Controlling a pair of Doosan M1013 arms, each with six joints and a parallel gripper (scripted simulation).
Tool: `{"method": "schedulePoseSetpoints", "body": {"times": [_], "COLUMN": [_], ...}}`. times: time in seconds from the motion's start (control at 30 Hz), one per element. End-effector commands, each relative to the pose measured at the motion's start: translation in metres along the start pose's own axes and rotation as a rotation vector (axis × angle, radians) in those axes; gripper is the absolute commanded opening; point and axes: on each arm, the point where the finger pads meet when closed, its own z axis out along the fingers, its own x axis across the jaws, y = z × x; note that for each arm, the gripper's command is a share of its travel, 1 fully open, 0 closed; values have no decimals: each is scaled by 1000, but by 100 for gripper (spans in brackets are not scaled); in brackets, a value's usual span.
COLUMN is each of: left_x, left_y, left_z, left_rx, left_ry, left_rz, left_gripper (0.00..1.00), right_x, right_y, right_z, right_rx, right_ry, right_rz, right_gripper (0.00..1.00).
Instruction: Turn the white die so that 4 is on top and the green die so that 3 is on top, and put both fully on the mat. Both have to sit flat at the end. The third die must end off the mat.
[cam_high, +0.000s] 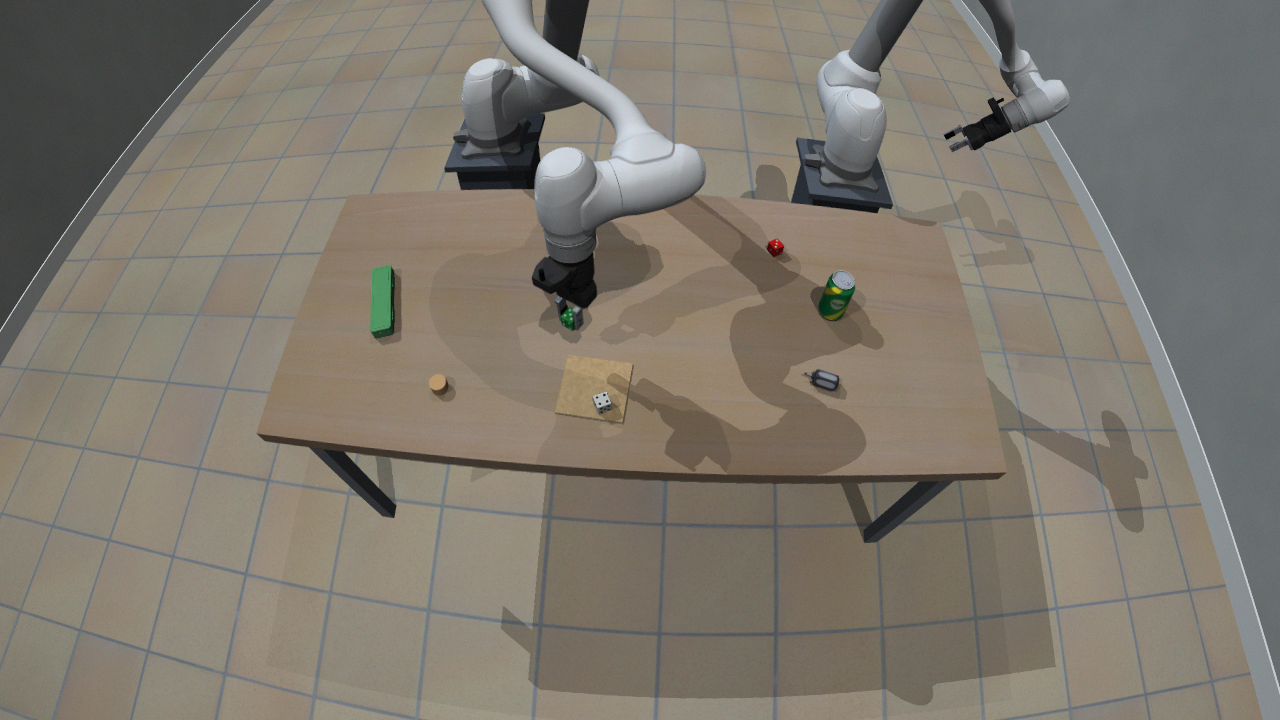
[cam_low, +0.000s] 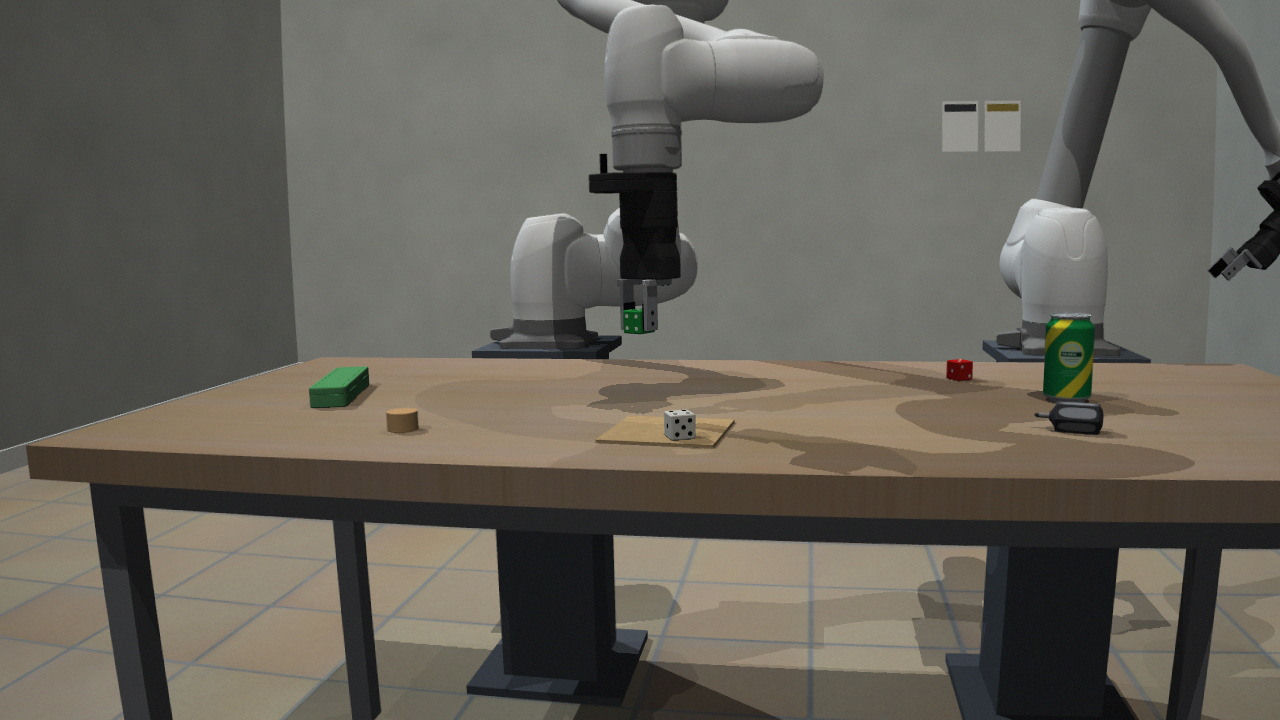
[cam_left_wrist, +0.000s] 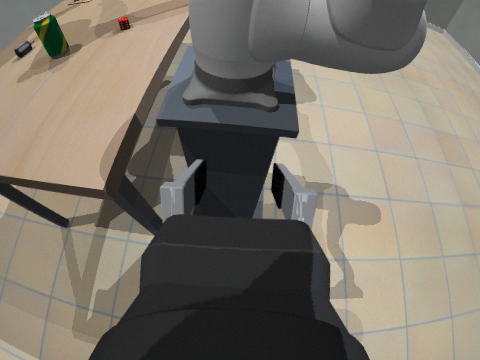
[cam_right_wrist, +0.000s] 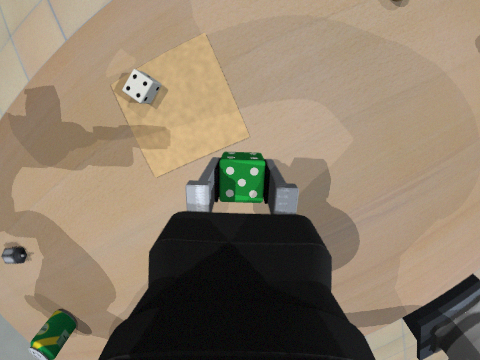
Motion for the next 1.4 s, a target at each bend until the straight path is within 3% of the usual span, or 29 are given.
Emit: {"method": "schedulePoseSetpoints", "body": {"times": [0.0, 0.2, 0.3, 0.53, 1.17, 1.37], "left_x": [4, 4, 4, 4, 4, 4], "left_y": [-3, -3, -3, -3, -3, -3], "left_z": [2, 2, 2, 2, 2, 2], "left_rx": [3, 3, 3, 3, 3, 3], "left_ry": [7, 7, 7, 7, 7, 7], "left_rz": [-7, -7, -7, -7, -7, -7], "left_gripper": [100, 100, 100, 100, 100, 100], "right_x": [-12, -34, -34, -48, -49, -49], "right_y": [-6, -17, -17, -22, -23, -23], "right_z": [0, 5, 5, 9, 10, 20], "right_rx": [4, 5, 5, 6, 6, 6], "right_ry": [7, 7, 7, 6, 6, 6], "right_rz": [137, 419, 420, 599, 616, 616], "right_gripper": [57, 57, 57, 57, 57, 57]}}
